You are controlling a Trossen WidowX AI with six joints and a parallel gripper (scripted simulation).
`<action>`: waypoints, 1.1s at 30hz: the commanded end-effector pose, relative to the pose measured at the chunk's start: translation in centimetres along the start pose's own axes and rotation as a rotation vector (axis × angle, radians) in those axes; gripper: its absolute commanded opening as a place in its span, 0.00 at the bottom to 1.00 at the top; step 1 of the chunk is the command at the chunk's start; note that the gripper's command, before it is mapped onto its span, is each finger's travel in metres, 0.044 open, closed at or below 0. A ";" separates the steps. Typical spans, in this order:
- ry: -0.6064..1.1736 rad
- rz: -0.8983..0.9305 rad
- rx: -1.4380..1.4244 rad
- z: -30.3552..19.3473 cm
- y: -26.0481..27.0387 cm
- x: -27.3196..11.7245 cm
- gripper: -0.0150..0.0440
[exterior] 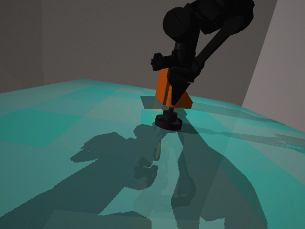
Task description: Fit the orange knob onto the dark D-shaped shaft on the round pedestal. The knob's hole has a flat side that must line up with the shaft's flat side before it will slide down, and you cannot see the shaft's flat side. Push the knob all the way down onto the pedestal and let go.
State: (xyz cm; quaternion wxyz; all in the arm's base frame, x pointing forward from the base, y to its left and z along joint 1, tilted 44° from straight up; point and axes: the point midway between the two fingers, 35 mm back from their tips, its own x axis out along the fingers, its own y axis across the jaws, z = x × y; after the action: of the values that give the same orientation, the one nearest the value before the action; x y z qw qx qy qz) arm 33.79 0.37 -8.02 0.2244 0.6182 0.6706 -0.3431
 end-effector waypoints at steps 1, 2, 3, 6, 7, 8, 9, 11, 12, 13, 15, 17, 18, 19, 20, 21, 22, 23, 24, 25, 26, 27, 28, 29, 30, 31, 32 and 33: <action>0.002 0.005 0.015 0.1 0.1 0.0 0.25; 0.002 0.005 0.015 0.1 0.1 0.0 0.25; 0.002 0.005 0.015 0.1 0.2 -0.1 0.25; 0.002 0.005 0.015 0.0 0.2 -0.1 0.25; 0.002 0.005 0.015 0.0 0.2 -0.1 0.25; 0.002 0.005 0.015 0.0 0.2 -0.1 0.25; 0.002 0.005 0.015 0.0 0.2 -0.1 0.25; 0.002 0.005 0.015 0.0 0.1 -0.1 0.25; 0.002 0.005 0.015 0.0 0.1 -0.1 0.25; 0.002 0.005 0.015 0.0 0.1 -0.1 0.25; 0.002 0.005 0.015 0.0 0.1 0.0 0.25; 0.002 0.005 0.015 -0.1 0.1 0.1 0.25; 0.002 0.005 0.015 -0.1 0.1 0.2 0.25; 0.002 0.005 0.015 -0.1 0.1 0.2 0.25; 0.002 0.005 0.015 -0.1 0.1 0.3 0.25; 0.002 0.005 0.015 0.0 0.1 0.2 0.25; 0.002 0.005 0.015 0.0 0.1 0.2 0.25; 0.002 0.005 0.015 0.0 0.1 0.2 0.25; 0.002 0.005 0.015 0.0 0.2 0.2 0.25; 0.002 0.005 0.015 0.0 0.2 0.2 0.25; 0.002 0.005 0.015 0.0 0.2 0.2 0.25; 0.002 0.005 0.015 0.0 0.2 0.2 0.25; 0.002 0.005 0.015 0.0 0.2 0.2 0.25; 0.002 0.005 0.015 0.0 0.2 0.2 0.25; 0.002 0.005 0.015 0.1 0.2 0.1 0.25; 0.002 0.005 0.015 0.1 0.2 0.0 0.25; 0.002 0.005 0.015 0.2 0.2 -0.1 0.25; 0.002 0.006 0.015 0.2 0.2 -0.2 0.25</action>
State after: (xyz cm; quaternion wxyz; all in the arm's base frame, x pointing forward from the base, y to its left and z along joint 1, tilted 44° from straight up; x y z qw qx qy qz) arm 33.89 0.43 -8.18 0.2199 0.6210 0.6672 -0.3477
